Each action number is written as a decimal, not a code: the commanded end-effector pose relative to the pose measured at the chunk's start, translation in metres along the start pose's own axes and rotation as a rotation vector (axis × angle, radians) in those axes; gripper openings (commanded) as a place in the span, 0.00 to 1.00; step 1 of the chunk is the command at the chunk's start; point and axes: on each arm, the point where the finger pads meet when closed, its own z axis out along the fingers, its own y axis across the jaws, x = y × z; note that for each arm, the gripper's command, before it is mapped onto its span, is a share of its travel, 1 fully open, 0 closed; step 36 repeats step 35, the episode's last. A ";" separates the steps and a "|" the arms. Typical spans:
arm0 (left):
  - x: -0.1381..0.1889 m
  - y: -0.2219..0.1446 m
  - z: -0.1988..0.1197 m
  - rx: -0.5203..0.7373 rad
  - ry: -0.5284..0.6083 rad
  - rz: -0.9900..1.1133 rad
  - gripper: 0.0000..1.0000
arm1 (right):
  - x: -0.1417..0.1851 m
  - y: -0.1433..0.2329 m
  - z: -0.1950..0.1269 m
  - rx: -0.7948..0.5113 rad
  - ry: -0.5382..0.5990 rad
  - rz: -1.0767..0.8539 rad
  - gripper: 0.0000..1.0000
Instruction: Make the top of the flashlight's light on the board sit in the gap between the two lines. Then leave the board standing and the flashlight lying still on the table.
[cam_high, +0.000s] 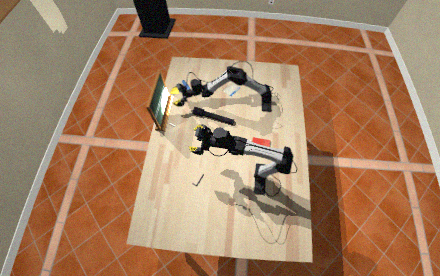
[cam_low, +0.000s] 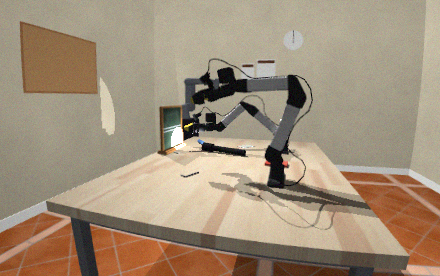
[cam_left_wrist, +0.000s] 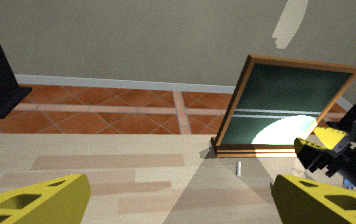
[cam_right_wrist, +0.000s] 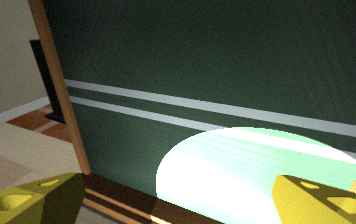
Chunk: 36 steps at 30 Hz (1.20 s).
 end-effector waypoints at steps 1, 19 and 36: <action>-0.016 0.009 -0.011 0.009 -0.095 0.063 1.00 | -0.027 0.005 0.000 -0.015 -0.037 -0.016 1.00; -0.034 0.060 -0.042 -0.108 -0.216 0.142 1.00 | -0.027 0.005 0.000 -0.015 -0.037 -0.016 1.00; -0.041 0.063 -0.050 -0.119 -0.242 0.125 1.00 | -0.027 0.005 0.000 -0.015 -0.037 -0.016 1.00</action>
